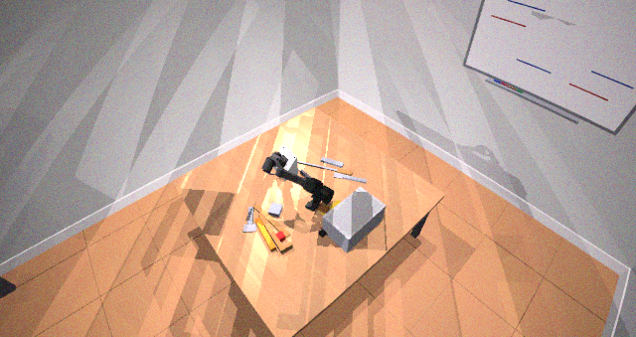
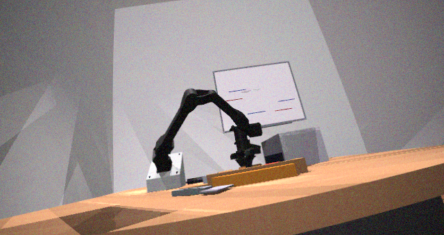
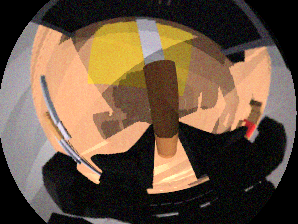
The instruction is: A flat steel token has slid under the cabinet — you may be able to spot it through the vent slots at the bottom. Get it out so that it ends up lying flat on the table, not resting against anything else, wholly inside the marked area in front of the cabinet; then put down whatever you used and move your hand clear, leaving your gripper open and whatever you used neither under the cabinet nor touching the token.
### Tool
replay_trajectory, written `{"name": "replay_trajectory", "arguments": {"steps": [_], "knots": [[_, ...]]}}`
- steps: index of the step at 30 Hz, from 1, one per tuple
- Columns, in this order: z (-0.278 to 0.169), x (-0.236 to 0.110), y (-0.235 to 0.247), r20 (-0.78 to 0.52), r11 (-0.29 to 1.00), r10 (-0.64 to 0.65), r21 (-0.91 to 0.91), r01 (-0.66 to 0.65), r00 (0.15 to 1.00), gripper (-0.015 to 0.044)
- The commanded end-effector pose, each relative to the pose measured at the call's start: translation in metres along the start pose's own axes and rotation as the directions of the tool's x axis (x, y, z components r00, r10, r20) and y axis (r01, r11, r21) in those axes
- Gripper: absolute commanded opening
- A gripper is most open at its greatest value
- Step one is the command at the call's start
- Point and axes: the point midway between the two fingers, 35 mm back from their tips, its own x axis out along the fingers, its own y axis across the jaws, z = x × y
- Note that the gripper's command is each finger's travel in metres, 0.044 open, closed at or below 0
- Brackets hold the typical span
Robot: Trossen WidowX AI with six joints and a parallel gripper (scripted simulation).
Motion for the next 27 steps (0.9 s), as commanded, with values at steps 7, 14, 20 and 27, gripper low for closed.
{"name": "replay_trajectory", "arguments": {"steps": [7,14,20,27], "knots": [[-0.012,0.001,0.0,-0.004,1.0,0.002,-0.006,-0.002,1.0,0.0],[-0.019,0.001,0.0,-0.004,1.0,0.002,-0.006,-0.002,1.0,0.0],[-0.025,0.001,0.0,-0.005,1.0,0.002,-0.006,-0.002,1.0,0.0],[-0.032,0.001,0.0,-0.005,1.0,0.002,-0.007,-0.002,1.0,0.0]]}}
